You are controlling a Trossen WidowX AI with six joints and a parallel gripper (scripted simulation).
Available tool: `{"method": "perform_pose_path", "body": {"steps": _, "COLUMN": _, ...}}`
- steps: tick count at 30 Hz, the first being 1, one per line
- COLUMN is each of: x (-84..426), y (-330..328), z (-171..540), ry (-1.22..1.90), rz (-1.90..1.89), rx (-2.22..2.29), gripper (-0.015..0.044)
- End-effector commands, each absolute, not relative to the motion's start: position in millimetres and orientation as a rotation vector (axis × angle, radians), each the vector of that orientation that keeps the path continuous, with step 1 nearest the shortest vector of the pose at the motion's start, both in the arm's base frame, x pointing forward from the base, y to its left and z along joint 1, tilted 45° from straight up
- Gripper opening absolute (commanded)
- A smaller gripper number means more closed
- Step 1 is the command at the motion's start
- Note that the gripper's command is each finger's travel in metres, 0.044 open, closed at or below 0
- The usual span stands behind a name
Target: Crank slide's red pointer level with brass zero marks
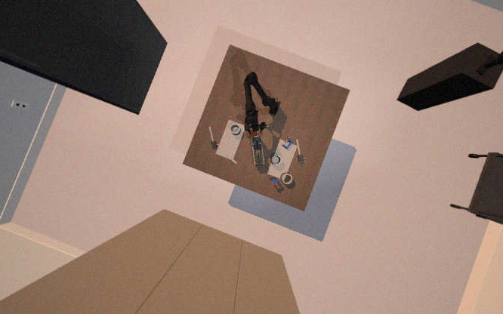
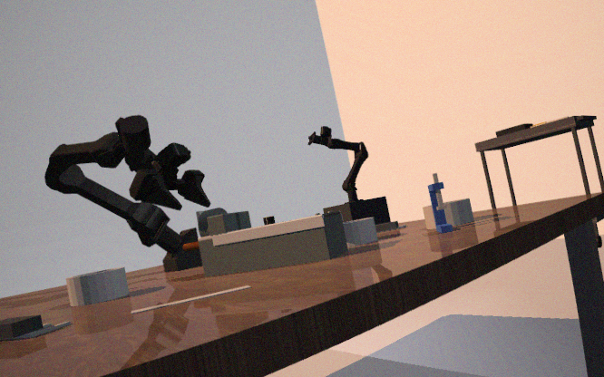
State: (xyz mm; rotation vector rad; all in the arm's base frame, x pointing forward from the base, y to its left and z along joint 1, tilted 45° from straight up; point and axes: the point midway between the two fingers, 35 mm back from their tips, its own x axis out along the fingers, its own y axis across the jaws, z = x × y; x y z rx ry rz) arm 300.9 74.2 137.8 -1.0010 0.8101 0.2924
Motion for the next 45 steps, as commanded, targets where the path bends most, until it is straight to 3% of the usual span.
{"method": "perform_pose_path", "body": {"steps": 1, "x": 302.3, "y": 63.7, "z": 127.5, "ry": 0.803, "rz": 0.297, "rx": -1.003, "gripper": 0.044}}
{"method": "perform_pose_path", "body": {"steps": 45, "x": 312.5, "y": 5.1, "z": 69.9, "ry": 0.797, "rz": 0.291, "rx": -1.01, "gripper": 0.044}}
